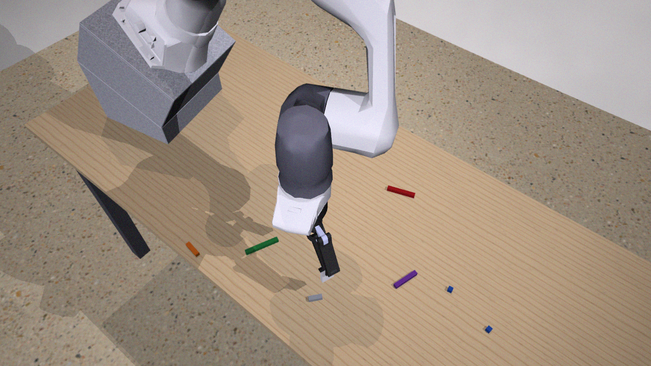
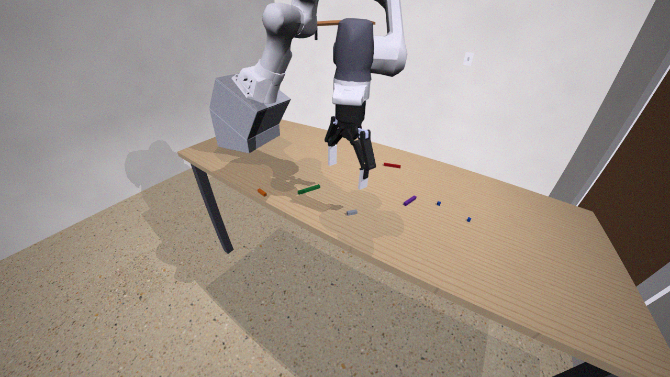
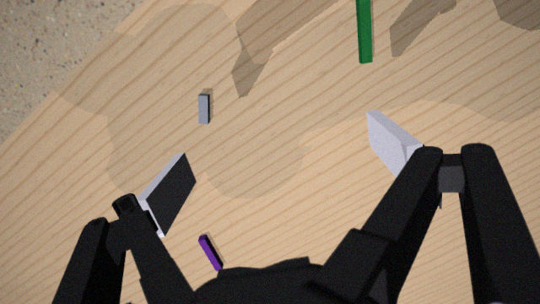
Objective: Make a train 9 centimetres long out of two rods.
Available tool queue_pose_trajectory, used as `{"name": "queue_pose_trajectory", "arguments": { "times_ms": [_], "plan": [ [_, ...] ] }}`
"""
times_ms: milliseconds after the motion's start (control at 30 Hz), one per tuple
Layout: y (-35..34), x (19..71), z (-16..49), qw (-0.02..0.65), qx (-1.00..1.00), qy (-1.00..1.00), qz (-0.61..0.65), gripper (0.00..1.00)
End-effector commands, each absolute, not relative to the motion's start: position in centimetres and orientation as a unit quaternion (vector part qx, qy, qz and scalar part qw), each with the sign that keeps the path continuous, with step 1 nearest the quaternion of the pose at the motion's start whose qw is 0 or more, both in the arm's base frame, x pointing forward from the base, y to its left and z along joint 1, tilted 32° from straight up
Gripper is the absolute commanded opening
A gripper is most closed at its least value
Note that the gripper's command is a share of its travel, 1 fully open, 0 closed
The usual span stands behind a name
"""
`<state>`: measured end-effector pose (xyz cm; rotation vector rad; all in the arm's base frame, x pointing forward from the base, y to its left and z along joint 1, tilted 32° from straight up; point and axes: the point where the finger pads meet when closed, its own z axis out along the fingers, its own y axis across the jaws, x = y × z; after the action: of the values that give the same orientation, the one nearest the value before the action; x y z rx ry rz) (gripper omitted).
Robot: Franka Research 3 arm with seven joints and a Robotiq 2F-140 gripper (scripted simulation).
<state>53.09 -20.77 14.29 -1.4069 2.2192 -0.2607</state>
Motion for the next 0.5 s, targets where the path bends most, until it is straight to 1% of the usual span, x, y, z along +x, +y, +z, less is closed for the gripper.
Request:
{"name": "queue_pose_trajectory", "arguments": {
  "times_ms": [0, 33, 233, 367, 400, 467],
  "plan": [
    [-22.0, 51.8, 13.9, 0.265, -0.54, 0.788, -0.13, 1.0],
    [-22.3, 49.4, 12.4, 0.263, -0.525, 0.799, -0.126, 1.0],
    [-22.5, 43.1, 8.6, 0.251, -0.489, 0.827, -0.115, 1.0],
    [-22.4, 42.2, 8.1, 0.249, -0.484, 0.831, -0.112, 1.0],
    [-22.4, 42.2, 8.1, 0.249, -0.484, 0.831, -0.112, 0.23],
    [-22.4, 42.2, 8.1, 0.249, -0.484, 0.831, -0.112, 0.23]
  ]
}}
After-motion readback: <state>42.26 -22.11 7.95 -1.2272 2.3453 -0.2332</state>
